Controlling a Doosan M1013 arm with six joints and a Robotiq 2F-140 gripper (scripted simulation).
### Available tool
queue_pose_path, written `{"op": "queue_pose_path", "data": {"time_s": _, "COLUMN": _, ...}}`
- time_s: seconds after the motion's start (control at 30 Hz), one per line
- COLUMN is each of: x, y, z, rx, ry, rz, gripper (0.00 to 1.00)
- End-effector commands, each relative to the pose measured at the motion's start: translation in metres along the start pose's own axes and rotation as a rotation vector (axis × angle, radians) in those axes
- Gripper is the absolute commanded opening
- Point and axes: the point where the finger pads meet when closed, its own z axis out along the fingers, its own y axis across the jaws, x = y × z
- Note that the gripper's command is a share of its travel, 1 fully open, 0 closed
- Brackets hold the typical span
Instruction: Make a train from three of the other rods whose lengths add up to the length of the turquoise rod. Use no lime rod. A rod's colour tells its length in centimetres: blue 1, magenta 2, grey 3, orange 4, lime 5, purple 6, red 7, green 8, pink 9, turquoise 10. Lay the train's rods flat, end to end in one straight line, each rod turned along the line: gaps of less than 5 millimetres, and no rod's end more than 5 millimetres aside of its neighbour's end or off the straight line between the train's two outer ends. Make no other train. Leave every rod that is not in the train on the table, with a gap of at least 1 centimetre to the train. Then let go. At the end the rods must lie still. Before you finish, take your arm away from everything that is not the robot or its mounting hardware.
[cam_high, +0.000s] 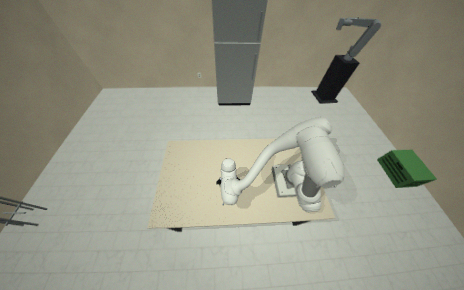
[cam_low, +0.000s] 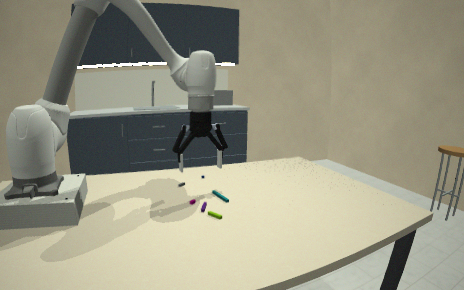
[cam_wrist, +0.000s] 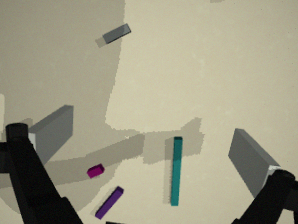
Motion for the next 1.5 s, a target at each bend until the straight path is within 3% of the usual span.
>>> {"op": "queue_pose_path", "data": {"time_s": 0.0, "x": 0.02, "y": 0.013, "z": 0.001, "rx": -0.007, "ry": 0.004, "rz": -0.167, "gripper": 1.0}}
{"op": "queue_pose_path", "data": {"time_s": 0.13, "x": 0.03, "y": 0.016, "z": 0.003, "rx": -0.007, "ry": 0.004, "rz": -0.243, "gripper": 1.0}}
{"op": "queue_pose_path", "data": {"time_s": 0.53, "x": 0.094, "y": 0.032, "z": 0.012, "rx": -0.009, "ry": 0.003, "rz": -0.714, "gripper": 1.0}}
{"op": "queue_pose_path", "data": {"time_s": 1.47, "x": 0.096, "y": 0.033, "z": 0.012, "rx": -0.009, "ry": 0.003, "rz": -0.726, "gripper": 1.0}}
